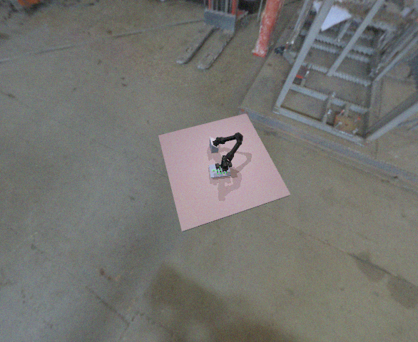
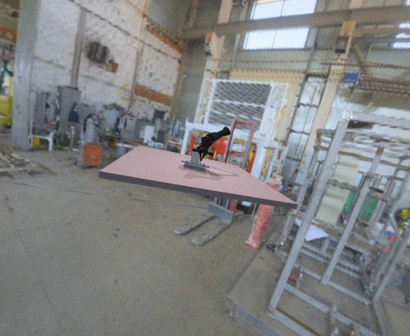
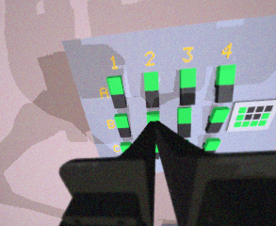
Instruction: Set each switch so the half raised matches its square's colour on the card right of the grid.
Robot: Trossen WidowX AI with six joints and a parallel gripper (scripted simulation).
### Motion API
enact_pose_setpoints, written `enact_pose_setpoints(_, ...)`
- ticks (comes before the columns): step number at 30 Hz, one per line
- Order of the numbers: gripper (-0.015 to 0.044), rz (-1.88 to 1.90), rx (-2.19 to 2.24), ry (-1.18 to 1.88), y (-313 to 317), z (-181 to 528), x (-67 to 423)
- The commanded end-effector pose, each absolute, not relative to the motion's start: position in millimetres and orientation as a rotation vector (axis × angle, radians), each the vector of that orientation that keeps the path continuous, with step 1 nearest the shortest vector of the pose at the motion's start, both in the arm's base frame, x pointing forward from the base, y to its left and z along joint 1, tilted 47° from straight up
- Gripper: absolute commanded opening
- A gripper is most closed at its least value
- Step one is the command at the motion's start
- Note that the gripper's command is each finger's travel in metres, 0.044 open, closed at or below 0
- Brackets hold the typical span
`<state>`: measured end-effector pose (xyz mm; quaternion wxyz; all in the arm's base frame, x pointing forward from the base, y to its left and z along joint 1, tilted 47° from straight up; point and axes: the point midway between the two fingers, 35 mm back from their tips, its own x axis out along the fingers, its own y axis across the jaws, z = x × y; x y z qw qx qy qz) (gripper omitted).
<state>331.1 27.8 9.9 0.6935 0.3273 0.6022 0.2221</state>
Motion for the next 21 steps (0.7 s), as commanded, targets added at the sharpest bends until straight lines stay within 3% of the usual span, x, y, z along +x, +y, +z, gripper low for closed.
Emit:
enact_pose_setpoints(1,0.0,0.496,0.738,1.351,32.4,5.4,330.7)
enact_pose_setpoints(21,0.0,0.496,0.738,1.351,36.5,1.5,331.8)
